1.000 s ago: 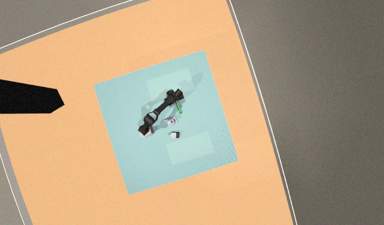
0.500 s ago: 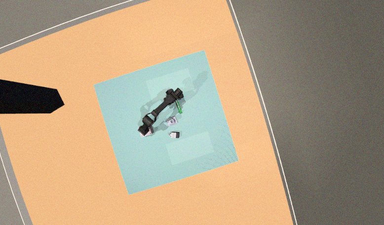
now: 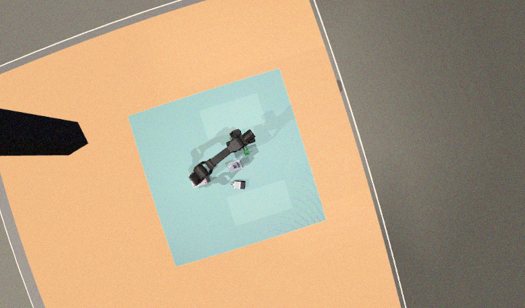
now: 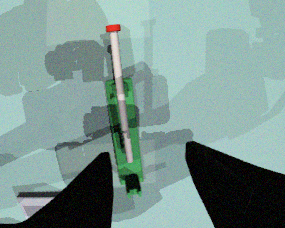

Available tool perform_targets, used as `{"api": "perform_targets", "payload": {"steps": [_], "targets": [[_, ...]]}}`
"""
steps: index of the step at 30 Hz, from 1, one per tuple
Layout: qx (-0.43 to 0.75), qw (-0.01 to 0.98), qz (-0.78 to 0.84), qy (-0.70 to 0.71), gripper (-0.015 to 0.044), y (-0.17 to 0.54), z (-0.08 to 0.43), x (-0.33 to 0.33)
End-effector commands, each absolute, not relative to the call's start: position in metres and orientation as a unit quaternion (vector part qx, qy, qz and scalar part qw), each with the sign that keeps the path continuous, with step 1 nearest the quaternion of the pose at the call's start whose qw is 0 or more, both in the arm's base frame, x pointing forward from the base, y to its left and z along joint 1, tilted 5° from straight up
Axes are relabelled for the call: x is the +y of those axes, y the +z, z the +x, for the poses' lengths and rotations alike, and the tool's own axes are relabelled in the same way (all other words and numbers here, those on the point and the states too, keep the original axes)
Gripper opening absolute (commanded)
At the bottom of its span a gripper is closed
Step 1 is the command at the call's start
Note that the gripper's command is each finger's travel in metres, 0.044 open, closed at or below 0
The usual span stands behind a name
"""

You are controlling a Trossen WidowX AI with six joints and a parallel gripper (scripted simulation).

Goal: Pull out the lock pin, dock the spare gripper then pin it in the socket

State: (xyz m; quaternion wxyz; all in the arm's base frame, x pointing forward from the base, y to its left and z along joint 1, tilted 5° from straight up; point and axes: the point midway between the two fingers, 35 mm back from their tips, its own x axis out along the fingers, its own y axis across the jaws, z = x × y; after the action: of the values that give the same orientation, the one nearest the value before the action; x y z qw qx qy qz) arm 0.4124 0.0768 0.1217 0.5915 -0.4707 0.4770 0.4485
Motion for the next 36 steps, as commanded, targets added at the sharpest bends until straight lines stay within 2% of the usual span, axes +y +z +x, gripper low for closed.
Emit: {"api": "perform_targets", "payload": {"steps": [1,6,12,36], "targets": [[0.479,0.580,-0.471,0.461,0.0180,0.120,0.407,0.080],[0.479,0.580,-0.471,0.461,0.0180,0.112,0.408,0.080],[0.479,0.580,-0.471,0.461,0.0180,0.053,0.411,0.078],[0.479,0.580,-0.471,0.461,0.0180,0.021,0.416,0.076]]}}
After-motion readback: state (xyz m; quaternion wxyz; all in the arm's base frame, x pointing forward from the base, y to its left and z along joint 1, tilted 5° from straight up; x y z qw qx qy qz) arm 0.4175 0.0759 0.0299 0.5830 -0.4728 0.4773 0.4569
